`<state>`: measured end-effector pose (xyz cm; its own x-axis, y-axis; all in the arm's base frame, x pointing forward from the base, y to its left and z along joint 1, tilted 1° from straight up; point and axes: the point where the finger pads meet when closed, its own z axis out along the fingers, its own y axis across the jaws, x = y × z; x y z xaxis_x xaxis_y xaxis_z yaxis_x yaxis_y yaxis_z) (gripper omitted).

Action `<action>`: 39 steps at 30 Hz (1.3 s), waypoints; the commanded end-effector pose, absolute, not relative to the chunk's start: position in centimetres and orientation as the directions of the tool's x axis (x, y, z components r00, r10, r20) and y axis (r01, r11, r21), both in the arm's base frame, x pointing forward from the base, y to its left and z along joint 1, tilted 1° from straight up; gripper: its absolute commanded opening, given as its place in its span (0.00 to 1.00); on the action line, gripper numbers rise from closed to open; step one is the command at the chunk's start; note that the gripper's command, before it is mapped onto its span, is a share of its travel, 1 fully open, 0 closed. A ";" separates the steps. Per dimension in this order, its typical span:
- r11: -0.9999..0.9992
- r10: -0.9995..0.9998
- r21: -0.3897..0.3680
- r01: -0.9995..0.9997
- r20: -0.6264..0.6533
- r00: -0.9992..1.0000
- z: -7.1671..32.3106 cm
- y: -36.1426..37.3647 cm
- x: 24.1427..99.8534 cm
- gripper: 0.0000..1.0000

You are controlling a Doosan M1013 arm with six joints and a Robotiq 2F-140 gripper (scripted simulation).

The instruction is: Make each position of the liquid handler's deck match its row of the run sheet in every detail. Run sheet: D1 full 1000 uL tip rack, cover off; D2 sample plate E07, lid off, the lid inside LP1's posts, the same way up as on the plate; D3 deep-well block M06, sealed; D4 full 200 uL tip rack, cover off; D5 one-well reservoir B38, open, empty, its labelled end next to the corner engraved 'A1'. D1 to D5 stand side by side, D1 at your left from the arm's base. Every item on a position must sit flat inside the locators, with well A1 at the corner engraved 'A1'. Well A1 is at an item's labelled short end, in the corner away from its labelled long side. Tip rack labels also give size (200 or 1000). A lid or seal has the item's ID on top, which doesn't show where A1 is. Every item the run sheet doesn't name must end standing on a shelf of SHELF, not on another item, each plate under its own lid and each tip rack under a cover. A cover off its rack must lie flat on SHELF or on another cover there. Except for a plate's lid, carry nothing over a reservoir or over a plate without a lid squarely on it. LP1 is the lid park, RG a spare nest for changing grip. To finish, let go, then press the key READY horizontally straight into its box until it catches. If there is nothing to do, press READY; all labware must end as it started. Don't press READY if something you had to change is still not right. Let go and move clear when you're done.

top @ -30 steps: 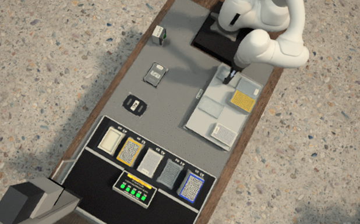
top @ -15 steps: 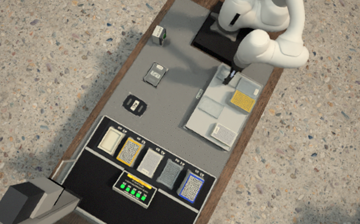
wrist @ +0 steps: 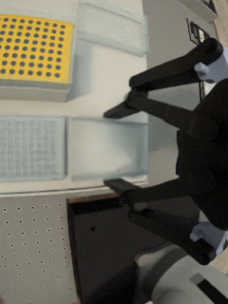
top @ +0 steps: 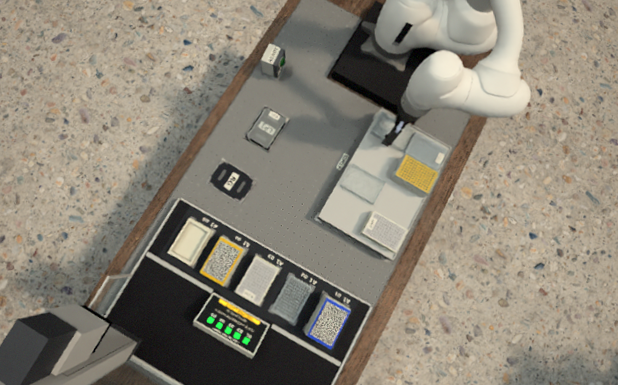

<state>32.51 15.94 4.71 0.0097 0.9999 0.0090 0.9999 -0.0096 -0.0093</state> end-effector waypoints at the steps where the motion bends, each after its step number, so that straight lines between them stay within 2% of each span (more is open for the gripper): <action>1: -0.010 1.000 -0.009 1.000 0.010 0.010 4.7 16.0 32.5 0.67; 22: -0.010 1.000 -0.009 1.000 0.010 0.010 4.7 16.0 32.5 0.67; 39: -0.010 1.000 -0.009 1.000 0.010 0.010 7.2 15.9 32.6 0.67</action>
<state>32.53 15.92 6.99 0.0096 0.9999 0.0090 0.9999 -0.0096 -0.0092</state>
